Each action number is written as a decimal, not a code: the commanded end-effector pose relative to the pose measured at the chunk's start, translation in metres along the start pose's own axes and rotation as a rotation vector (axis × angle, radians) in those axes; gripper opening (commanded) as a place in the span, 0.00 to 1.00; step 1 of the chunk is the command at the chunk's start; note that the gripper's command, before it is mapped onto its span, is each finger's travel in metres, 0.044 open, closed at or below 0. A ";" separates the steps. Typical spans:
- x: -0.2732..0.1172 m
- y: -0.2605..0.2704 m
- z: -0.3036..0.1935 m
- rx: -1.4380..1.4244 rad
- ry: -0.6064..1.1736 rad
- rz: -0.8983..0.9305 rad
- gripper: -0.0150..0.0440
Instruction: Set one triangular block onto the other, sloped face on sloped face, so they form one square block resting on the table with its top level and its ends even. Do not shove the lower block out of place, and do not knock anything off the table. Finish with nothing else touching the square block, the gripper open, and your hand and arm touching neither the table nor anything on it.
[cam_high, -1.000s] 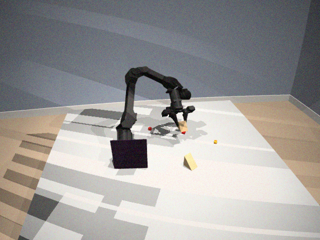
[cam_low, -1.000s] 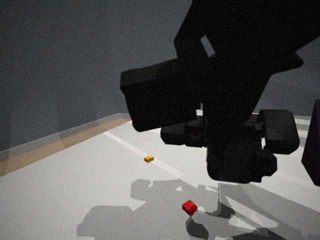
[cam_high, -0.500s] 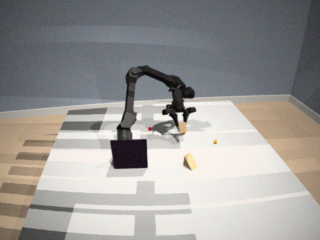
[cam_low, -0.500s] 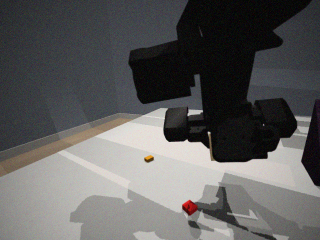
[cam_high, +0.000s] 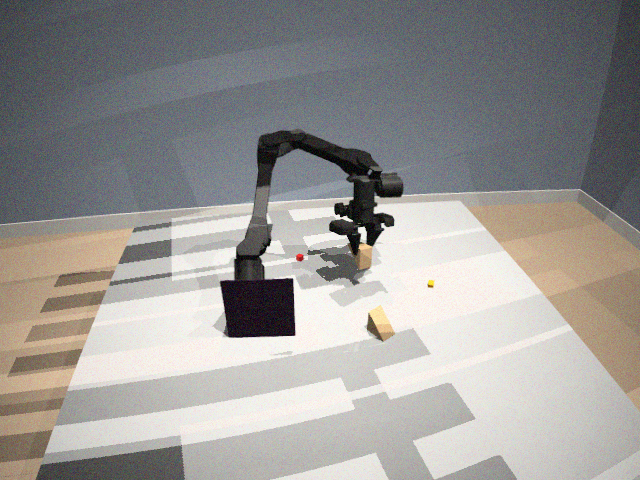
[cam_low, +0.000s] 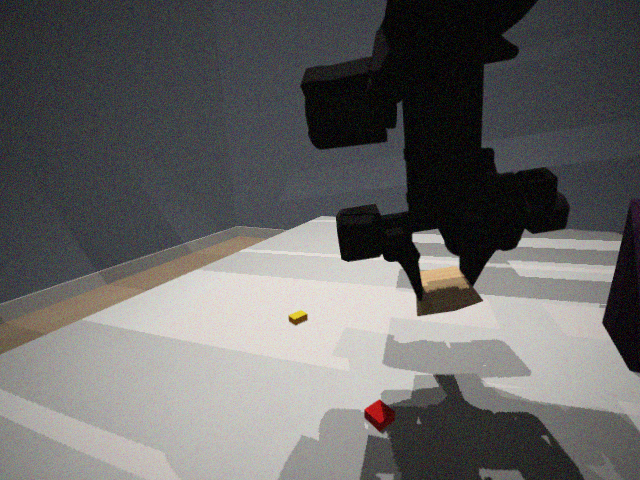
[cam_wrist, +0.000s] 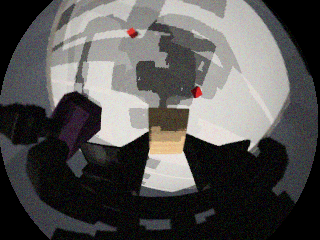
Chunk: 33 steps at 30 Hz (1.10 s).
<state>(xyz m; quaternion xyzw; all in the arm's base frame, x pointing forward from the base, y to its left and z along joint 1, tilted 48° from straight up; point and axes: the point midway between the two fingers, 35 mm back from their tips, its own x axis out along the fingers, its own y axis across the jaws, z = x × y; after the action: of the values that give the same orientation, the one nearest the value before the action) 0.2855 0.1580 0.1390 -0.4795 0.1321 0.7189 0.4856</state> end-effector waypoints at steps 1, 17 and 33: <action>-0.004 0.000 -0.004 -0.065 -0.100 -0.064 0.25; -0.011 -0.004 -0.027 -0.119 -0.162 -0.132 0.25; -0.013 -0.001 -0.104 -0.113 -0.134 -0.121 0.25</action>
<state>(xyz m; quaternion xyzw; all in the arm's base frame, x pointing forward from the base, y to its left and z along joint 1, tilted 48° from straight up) 0.3378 0.0957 0.1052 -0.4604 0.0277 0.7265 0.5093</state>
